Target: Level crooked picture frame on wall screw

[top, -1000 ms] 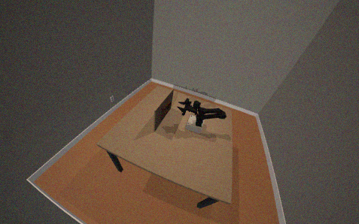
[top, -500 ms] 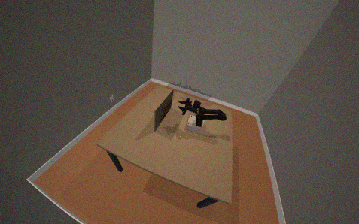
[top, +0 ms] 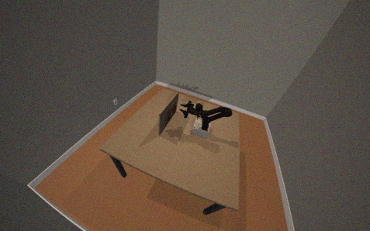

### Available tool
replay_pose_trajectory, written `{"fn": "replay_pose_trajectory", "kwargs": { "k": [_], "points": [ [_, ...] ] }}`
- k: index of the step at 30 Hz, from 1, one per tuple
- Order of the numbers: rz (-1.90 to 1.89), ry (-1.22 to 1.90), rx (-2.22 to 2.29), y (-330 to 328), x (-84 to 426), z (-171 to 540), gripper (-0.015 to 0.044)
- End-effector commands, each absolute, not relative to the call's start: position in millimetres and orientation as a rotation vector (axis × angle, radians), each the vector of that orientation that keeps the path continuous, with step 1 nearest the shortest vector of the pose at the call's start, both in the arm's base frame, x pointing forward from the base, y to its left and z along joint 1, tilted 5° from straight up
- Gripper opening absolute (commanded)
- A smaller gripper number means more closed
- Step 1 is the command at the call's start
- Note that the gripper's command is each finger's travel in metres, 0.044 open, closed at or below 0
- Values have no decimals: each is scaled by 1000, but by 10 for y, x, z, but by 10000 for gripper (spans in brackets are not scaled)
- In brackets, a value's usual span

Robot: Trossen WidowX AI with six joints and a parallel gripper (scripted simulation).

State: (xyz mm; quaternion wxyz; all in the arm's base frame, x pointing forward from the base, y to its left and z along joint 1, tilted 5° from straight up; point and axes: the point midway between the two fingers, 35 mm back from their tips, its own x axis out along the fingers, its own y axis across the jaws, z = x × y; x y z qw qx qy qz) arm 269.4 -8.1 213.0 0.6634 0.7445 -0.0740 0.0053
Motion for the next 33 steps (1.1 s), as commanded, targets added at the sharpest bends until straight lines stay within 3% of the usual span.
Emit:
{"fn": "replay_pose_trajectory", "kwargs": {
  "k": [1, 14, 33],
  "points": [
    [8, -163, 1687, -96, 2827, 2041, 260],
    [9, -164, 1686, -168, 3145, 1655, 260],
    [10, -165, 1686, -183, 3294, 1676, 260]
  ]
}}
